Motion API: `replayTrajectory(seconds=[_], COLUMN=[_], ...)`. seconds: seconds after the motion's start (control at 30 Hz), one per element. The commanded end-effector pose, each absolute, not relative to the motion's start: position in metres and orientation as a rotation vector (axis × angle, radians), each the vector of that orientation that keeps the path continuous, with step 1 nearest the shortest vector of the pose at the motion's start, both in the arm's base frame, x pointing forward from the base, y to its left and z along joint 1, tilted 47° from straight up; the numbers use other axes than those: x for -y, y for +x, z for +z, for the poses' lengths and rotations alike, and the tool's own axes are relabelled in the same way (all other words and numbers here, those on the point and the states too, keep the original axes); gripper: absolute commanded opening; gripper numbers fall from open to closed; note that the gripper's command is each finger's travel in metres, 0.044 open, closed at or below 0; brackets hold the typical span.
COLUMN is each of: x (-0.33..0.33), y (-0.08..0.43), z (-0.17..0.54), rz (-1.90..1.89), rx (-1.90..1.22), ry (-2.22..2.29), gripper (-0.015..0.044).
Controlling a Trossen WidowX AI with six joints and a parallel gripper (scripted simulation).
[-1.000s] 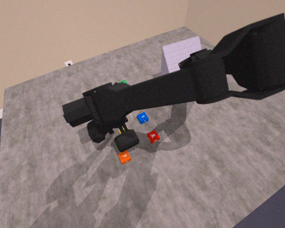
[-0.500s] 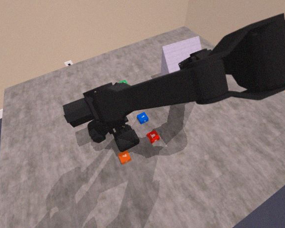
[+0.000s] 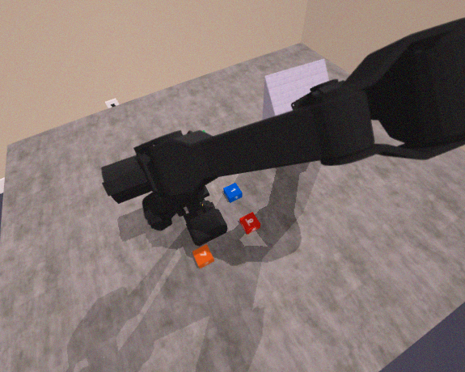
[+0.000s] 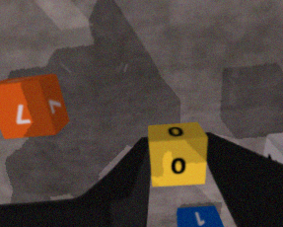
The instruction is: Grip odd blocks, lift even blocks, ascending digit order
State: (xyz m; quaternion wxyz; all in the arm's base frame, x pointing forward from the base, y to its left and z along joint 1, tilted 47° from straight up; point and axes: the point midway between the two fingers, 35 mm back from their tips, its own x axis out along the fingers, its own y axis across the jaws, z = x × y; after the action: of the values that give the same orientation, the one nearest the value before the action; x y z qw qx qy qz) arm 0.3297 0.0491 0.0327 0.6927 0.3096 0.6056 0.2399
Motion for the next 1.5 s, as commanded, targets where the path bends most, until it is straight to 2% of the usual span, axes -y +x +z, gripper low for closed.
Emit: replayTrajectory(seconds=[0.0, 1.27, 1.47], x=[-0.045, -0.055, -0.055], y=[0.330, 0.332, 0.332], z=[0.039, 0.030, 0.030], rz=[0.543, 0.543, 0.543], rx=[-1.346, -1.345, -1.345], ry=[0.690, 0.690, 0.690], gripper=[0.0120, 0.0120, 0.0278])
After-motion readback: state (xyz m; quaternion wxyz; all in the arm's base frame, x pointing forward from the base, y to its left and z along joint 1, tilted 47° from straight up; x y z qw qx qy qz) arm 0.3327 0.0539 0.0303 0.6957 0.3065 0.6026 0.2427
